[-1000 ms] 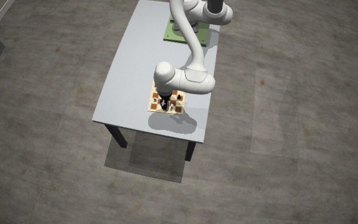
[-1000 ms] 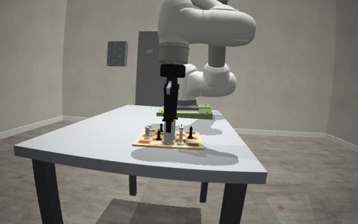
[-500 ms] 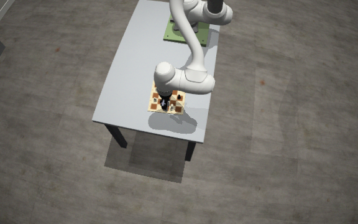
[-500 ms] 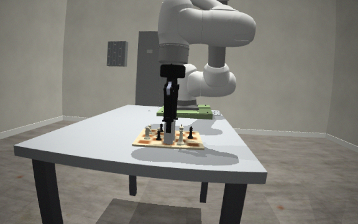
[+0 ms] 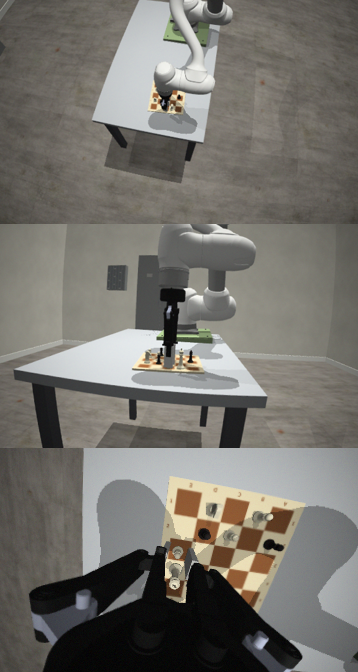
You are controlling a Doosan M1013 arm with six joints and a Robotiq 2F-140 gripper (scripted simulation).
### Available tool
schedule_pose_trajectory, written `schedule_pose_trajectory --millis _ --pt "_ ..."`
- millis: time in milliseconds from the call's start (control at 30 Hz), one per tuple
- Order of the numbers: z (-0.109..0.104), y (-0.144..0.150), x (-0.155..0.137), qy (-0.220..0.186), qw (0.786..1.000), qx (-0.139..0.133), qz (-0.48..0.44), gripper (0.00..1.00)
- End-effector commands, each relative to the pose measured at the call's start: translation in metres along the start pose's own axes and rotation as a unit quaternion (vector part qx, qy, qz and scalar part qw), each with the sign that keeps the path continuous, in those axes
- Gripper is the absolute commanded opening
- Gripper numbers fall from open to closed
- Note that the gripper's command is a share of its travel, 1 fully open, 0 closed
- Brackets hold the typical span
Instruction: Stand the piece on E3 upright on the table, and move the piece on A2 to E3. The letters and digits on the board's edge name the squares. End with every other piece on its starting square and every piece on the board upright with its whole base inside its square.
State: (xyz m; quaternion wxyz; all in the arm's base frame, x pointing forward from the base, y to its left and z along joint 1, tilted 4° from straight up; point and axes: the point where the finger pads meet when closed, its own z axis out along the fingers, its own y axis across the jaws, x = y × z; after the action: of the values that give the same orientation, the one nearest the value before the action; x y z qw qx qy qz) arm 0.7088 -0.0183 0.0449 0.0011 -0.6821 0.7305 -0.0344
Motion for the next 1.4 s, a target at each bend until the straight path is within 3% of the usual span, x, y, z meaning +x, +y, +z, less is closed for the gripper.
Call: schedule_pose_trajectory --millis 0,233,267,1367 --pt "-0.0001 0.0 0.0 0.0 1.0 0.0 0.0 0.2" --pt "-0.0001 0.0 0.0 0.0 1.0 0.0 0.0 0.2" --pt "-0.0001 0.0 0.0 0.0 1.0 0.0 0.0 0.0" --pt "-0.0001 0.0 0.0 0.0 1.0 0.0 0.0 0.0"
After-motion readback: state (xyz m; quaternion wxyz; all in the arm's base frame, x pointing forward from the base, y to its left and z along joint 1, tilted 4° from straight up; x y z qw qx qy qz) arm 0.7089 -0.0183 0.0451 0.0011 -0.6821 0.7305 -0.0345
